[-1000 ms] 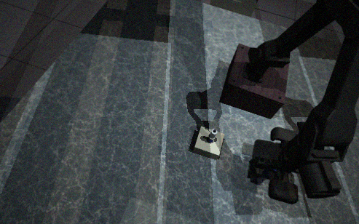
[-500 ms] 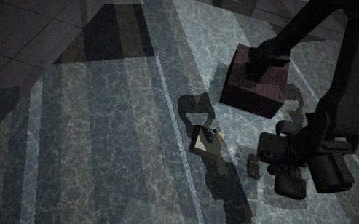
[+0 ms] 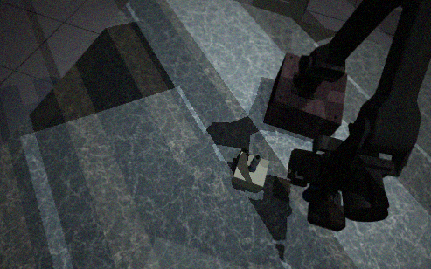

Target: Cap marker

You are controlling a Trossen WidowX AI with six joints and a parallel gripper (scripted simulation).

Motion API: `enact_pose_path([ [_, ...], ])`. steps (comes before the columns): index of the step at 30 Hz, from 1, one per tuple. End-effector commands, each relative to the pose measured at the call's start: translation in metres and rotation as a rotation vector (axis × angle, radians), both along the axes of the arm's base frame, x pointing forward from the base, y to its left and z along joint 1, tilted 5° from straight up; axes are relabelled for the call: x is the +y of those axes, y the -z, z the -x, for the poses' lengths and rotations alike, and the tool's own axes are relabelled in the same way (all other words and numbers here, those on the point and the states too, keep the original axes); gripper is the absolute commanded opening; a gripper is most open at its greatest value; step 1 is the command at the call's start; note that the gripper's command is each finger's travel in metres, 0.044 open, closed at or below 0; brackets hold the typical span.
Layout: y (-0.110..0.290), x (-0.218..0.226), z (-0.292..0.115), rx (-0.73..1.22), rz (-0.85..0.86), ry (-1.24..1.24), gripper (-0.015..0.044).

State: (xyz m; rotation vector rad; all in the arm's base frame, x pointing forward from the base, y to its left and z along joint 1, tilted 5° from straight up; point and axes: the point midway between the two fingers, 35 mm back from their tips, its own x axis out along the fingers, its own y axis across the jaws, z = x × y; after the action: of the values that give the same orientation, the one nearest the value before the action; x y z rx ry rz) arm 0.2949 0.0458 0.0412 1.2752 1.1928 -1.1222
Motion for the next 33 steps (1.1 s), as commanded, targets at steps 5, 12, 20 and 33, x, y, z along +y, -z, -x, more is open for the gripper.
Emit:
enact_pose_path([
  [5,-0.008,-0.024,0.003,-0.009,0.002,0.018,0.0000],
  [12,-0.013,-0.045,0.007,-0.013,0.003,0.039,0.0000],
  [20,-0.018,-0.068,0.015,-0.010,0.004,0.029,0.0000],
  [33,-0.026,-0.102,0.031,-0.007,0.004,0.013,0.0000],
])
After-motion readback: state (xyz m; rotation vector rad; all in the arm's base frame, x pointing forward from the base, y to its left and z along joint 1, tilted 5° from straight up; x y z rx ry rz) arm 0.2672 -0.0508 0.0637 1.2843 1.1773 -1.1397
